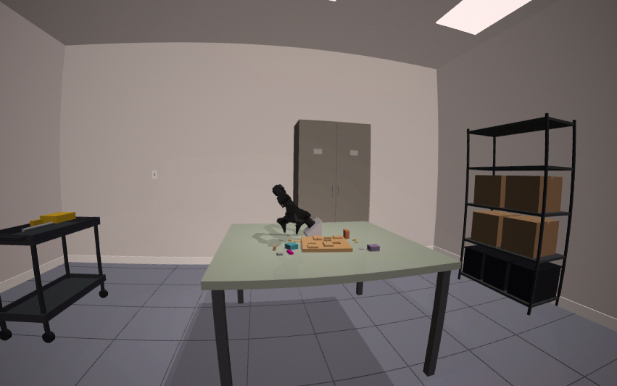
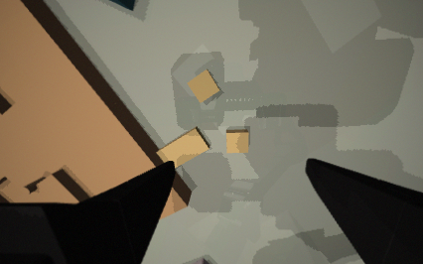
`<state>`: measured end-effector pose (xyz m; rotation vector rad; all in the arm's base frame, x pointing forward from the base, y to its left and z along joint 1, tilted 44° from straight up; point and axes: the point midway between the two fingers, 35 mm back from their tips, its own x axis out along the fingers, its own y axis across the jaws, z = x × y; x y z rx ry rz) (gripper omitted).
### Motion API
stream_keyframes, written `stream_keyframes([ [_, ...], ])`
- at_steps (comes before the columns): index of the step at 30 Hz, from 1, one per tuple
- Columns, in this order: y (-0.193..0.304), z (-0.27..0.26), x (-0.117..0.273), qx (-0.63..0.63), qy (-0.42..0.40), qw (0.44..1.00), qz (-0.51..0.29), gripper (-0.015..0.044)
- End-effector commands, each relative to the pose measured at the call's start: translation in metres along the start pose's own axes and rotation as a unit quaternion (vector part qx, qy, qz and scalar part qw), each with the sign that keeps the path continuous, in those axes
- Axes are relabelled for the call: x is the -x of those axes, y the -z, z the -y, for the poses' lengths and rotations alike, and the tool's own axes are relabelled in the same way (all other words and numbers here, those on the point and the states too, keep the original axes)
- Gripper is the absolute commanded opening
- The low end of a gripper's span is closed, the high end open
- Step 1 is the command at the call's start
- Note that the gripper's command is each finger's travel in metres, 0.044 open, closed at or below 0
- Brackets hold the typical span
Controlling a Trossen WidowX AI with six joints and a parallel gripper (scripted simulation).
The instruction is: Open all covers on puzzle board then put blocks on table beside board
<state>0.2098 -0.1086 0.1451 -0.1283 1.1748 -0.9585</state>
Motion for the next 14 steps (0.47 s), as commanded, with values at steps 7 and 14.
stream_keyframes([
  [7, 0.001, 0.003, 0.029, -0.001, 0.004, 1.000, 0.002, 0.0440],
  [14, -0.014, -0.003, 0.055, -0.023, -0.025, 0.998, 0.051, 0.0440],
])
